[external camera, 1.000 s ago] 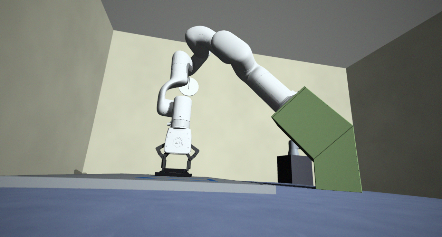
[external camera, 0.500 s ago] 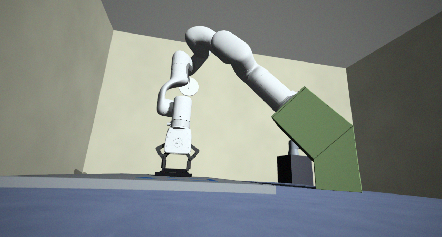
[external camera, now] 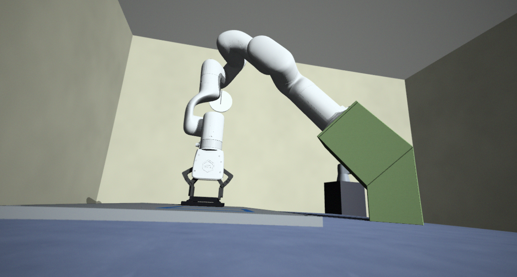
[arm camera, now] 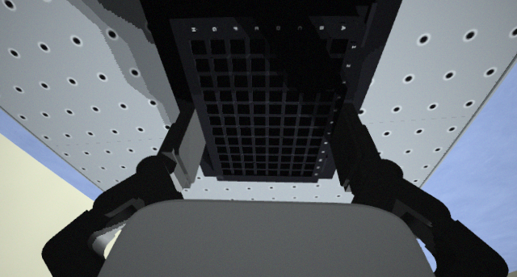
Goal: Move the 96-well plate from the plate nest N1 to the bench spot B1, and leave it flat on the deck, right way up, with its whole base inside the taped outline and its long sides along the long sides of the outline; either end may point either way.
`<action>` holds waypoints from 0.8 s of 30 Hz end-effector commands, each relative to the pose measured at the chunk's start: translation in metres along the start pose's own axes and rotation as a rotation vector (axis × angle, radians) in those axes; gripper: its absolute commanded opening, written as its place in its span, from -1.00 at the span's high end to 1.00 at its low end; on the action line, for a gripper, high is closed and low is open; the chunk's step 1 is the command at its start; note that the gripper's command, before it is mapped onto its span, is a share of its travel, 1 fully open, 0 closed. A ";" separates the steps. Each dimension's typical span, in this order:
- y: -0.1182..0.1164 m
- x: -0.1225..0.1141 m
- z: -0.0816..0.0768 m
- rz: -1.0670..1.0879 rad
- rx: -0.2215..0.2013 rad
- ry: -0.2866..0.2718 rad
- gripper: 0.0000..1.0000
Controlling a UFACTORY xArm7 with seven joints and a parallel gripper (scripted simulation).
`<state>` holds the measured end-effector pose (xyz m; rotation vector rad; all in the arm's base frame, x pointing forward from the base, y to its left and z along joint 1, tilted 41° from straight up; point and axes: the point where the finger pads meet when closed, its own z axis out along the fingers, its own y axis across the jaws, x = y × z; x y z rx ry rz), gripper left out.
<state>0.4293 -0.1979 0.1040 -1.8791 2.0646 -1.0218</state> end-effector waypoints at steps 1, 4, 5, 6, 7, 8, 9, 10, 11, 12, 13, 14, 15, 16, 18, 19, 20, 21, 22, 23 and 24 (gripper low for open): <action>-0.001 0.000 -0.002 0.000 0.002 0.000 1.00; -0.001 0.000 -0.004 0.000 0.002 0.000 1.00; -0.001 0.000 -0.005 0.000 0.002 0.000 1.00; -0.001 0.000 -0.005 0.000 0.002 0.000 1.00; -0.001 0.000 -0.006 0.000 0.002 0.000 1.00; -0.001 0.000 -0.007 0.000 0.002 0.000 1.00; -0.001 0.000 -0.007 0.000 0.002 0.000 1.00; -0.001 0.000 -0.008 0.000 0.002 0.000 1.00; -0.001 0.000 -0.009 0.000 0.002 0.000 1.00; -0.001 0.000 -0.009 0.000 0.002 0.000 1.00; -0.001 0.000 -0.010 0.000 0.002 0.000 1.00; -0.001 0.000 -0.011 0.000 0.002 0.000 1.00; -0.001 0.000 -0.011 0.000 0.002 0.000 1.00; -0.001 0.000 -0.011 0.000 0.002 0.000 1.00; -0.001 0.000 -0.012 0.000 0.002 0.000 1.00; -0.001 0.000 -0.013 0.000 0.002 0.000 1.00; -0.001 0.000 -0.013 0.000 0.002 0.000 1.00; -0.001 0.000 -0.014 0.000 0.002 0.000 1.00; -0.001 0.000 -0.015 0.000 0.002 0.000 1.00; -0.001 0.000 -0.015 0.000 0.002 0.000 1.00; -0.001 0.000 -0.016 0.000 0.002 0.000 1.00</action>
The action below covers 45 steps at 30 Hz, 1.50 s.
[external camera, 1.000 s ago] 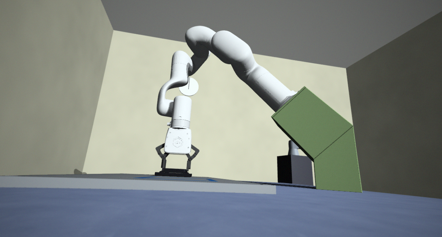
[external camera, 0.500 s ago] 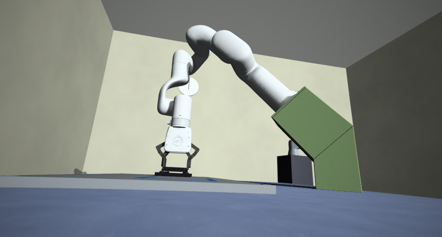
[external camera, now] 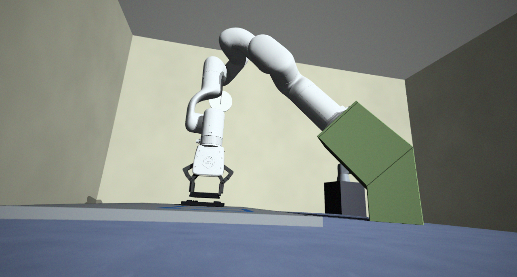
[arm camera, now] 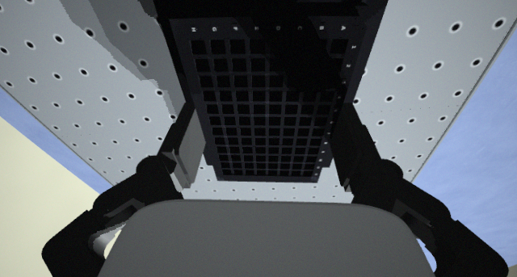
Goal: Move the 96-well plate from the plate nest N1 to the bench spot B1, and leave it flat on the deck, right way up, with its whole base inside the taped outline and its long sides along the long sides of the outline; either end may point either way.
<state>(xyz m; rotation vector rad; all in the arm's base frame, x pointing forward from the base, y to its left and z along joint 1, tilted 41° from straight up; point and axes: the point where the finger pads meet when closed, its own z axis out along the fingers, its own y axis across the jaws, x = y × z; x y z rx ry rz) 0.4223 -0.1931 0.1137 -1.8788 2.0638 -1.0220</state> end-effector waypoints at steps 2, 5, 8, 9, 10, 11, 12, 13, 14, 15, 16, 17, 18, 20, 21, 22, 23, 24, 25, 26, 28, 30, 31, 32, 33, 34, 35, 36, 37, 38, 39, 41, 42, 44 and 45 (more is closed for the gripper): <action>-0.001 0.000 -0.004 0.000 0.001 0.001 1.00; -0.001 0.000 -0.006 0.000 0.001 0.001 1.00; -0.001 0.000 -0.007 0.000 0.001 0.001 1.00; -0.001 0.000 -0.007 0.000 0.001 0.001 1.00; -0.001 0.000 -0.007 0.000 0.001 0.001 1.00; -0.001 0.000 -0.007 0.000 0.001 0.001 1.00; -0.001 0.000 -0.007 0.000 0.001 0.001 1.00; -0.001 0.000 -0.007 0.000 0.001 0.001 1.00; -0.001 0.000 -0.007 0.000 0.001 0.001 1.00; -0.001 0.000 -0.007 0.000 0.001 0.001 1.00; -0.001 0.000 -0.007 0.000 0.001 0.001 1.00; -0.001 0.000 -0.009 0.000 0.001 0.001 1.00; -0.001 0.000 -0.010 0.000 0.001 0.001 1.00; -0.001 0.000 -0.014 0.000 0.001 0.001 1.00; -0.001 0.000 -0.015 0.000 0.001 0.001 1.00; -0.001 0.000 -0.017 0.000 0.001 0.001 1.00; -0.001 0.000 -0.019 0.000 0.001 0.001 1.00; -0.001 0.000 -0.020 0.000 0.001 0.001 1.00; -0.001 0.000 -0.022 0.000 0.001 0.001 1.00; -0.001 0.000 -0.022 0.000 0.001 0.001 1.00; -0.001 0.000 -0.024 0.000 0.001 0.001 1.00; -0.001 0.000 -0.027 0.000 0.001 0.001 1.00; -0.001 0.000 -0.029 0.000 0.001 0.001 1.00; -0.001 0.000 -0.030 0.000 0.001 0.001 1.00; -0.001 0.000 -0.032 0.000 0.001 0.001 1.00; -0.001 0.000 -0.034 0.000 0.001 0.001 1.00; -0.001 0.000 -0.035 0.000 0.001 0.001 1.00; -0.001 0.000 -0.037 0.000 0.001 0.001 1.00; -0.001 0.000 -0.039 0.000 0.001 0.001 1.00; -0.001 0.000 -0.040 0.000 0.001 0.001 1.00; -0.001 0.000 -0.042 0.000 0.001 0.001 1.00; -0.001 0.000 -0.045 0.000 0.001 0.001 1.00; -0.001 0.000 -0.047 0.000 0.001 0.001 1.00; -0.001 0.000 -0.047 0.000 0.001 0.001 1.00; -0.001 0.000 -0.049 0.000 0.001 0.001 1.00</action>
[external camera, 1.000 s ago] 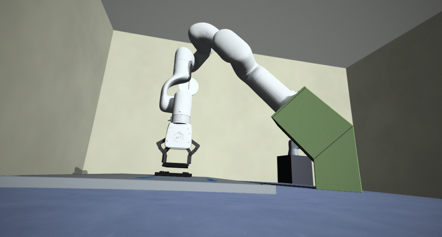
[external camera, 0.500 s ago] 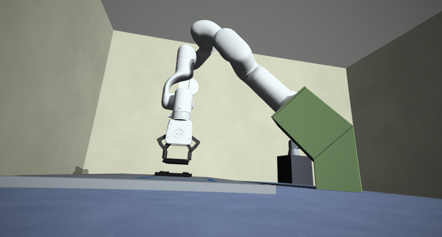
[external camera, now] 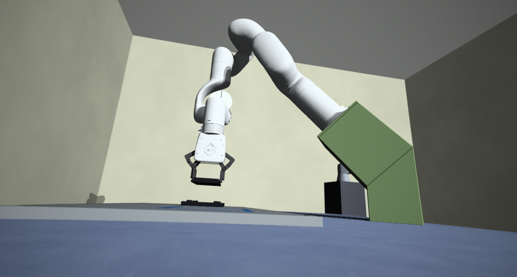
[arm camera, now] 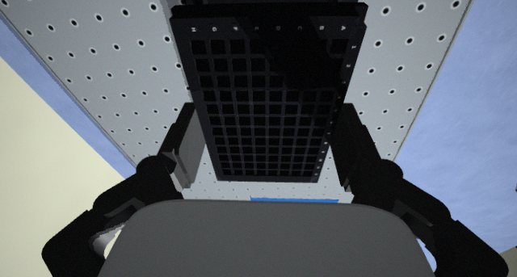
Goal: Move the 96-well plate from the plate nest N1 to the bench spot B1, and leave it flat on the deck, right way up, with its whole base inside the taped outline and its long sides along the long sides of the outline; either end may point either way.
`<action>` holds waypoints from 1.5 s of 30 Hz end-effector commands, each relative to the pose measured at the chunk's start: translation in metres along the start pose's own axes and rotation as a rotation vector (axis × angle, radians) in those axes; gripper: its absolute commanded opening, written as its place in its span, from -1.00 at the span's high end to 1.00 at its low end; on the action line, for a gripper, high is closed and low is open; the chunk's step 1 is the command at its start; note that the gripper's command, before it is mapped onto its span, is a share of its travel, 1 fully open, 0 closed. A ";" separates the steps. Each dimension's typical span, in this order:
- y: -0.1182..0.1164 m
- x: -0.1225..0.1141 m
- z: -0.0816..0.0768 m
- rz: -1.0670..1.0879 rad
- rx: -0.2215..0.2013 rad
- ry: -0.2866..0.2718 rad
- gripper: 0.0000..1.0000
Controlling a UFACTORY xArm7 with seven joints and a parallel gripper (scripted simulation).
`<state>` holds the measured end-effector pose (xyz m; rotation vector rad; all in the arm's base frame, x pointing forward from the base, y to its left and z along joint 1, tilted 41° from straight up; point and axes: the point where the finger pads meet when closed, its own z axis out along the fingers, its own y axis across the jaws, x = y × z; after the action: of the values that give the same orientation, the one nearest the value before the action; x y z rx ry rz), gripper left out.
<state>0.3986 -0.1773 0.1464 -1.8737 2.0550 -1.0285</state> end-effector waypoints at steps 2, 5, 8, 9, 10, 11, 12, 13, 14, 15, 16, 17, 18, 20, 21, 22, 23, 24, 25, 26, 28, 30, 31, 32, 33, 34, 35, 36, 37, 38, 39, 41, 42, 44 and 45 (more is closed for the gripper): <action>-0.001 0.000 -0.009 -0.001 -0.008 0.002 1.00; -0.001 0.000 -0.014 -0.001 -0.008 0.002 1.00; -0.001 0.000 -0.019 -0.001 -0.008 0.002 1.00; -0.001 0.000 -0.020 -0.001 -0.008 0.002 1.00; -0.001 0.000 -0.022 -0.001 -0.008 0.002 1.00; -0.001 0.000 -0.024 -0.001 -0.008 0.002 1.00; -0.001 0.000 -0.024 -0.001 -0.008 0.002 1.00; -0.001 0.000 -0.024 -0.001 -0.008 0.002 1.00; -0.001 0.000 -0.024 -0.001 -0.008 0.002 1.00; -0.001 0.000 -0.024 -0.001 -0.008 0.002 1.00; -0.001 0.000 -0.024 -0.001 -0.008 0.002 1.00; -0.001 0.000 -0.024 -0.001 -0.008 0.002 1.00; -0.001 0.000 -0.024 -0.001 -0.008 0.002 1.00; -0.001 0.000 -0.024 -0.001 -0.008 0.002 1.00; -0.001 0.000 -0.024 -0.001 -0.008 0.002 1.00; -0.001 0.000 -0.024 -0.001 -0.008 0.002 1.00; -0.001 0.000 -0.024 -0.001 -0.008 0.002 1.00; -0.001 0.000 -0.024 -0.001 -0.008 0.002 1.00; -0.001 0.000 -0.024 -0.001 -0.008 0.002 1.00; -0.001 0.000 -0.024 -0.001 -0.008 0.002 1.00; 0.000 -0.007 -0.024 -0.021 -0.008 0.002 1.00; 0.001 -0.013 -0.024 -0.021 -0.008 0.002 1.00; 0.001 -0.016 -0.023 -0.021 -0.008 0.002 1.00; 0.001 -0.016 -0.023 -0.021 -0.008 0.002 1.00; 0.001 -0.016 -0.023 -0.021 -0.008 0.002 1.00; 0.002 -0.020 -0.024 -0.021 -0.008 0.002 1.00; 0.002 -0.023 -0.023 -0.021 -0.008 0.002 1.00; 0.003 -0.026 -0.023 -0.021 -0.008 0.002 1.00; 0.003 -0.030 -0.023 -0.021 -0.008 0.002 1.00; 0.003 -0.033 -0.023 -0.021 -0.008 0.002 1.00; 0.004 -0.036 -0.023 -0.021 -0.008 0.002 1.00; 0.005 -0.043 -0.023 -0.021 -0.008 0.002 1.00; 0.005 -0.046 -0.023 -0.021 -0.008 0.002 1.00; 0.006 -0.053 -0.022 -0.021 -0.008 0.002 1.00; 0.007 -0.056 -0.022 -0.021 -0.009 0.002 1.00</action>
<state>0.3894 -0.1294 0.1465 -1.9081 2.0533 -1.0197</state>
